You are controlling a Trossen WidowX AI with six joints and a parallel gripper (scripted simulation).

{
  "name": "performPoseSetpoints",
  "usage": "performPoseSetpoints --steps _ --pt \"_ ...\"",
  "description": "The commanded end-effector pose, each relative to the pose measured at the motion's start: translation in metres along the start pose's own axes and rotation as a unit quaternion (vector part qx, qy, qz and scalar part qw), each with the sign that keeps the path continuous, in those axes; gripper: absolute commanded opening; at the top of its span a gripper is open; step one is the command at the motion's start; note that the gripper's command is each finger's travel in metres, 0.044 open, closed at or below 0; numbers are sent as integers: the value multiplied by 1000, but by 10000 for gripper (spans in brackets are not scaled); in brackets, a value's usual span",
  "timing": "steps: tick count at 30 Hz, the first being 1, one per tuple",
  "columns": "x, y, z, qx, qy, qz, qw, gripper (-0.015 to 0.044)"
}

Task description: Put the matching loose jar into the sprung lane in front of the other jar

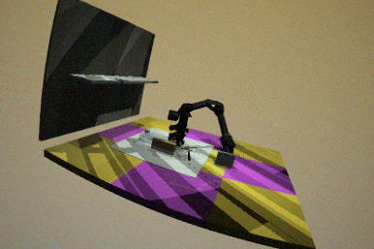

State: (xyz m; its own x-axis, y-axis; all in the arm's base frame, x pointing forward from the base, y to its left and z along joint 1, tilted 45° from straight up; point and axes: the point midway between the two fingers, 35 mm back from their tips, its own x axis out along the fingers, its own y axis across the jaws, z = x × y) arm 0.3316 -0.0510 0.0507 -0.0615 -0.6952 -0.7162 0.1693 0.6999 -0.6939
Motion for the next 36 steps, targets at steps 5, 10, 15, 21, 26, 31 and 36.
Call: performPoseSetpoints --steps 5,10,15,21,26,31,36 --pt "3 -3 2 5 -4 -4 1000 0" --pt "3 -3 1 5 -4 -4 1000 0" --pt "3 -3 1 5 -4 -4 1000 0" --pt "3 -3 0 5 -4 -4 1000 0" --pt "3 -3 -1 5 -4 -4 1000 0" --pt "3 -3 -2 5 -4 -4 1000 0" --pt "3 -3 -3 5 -4 -4 1000 0"
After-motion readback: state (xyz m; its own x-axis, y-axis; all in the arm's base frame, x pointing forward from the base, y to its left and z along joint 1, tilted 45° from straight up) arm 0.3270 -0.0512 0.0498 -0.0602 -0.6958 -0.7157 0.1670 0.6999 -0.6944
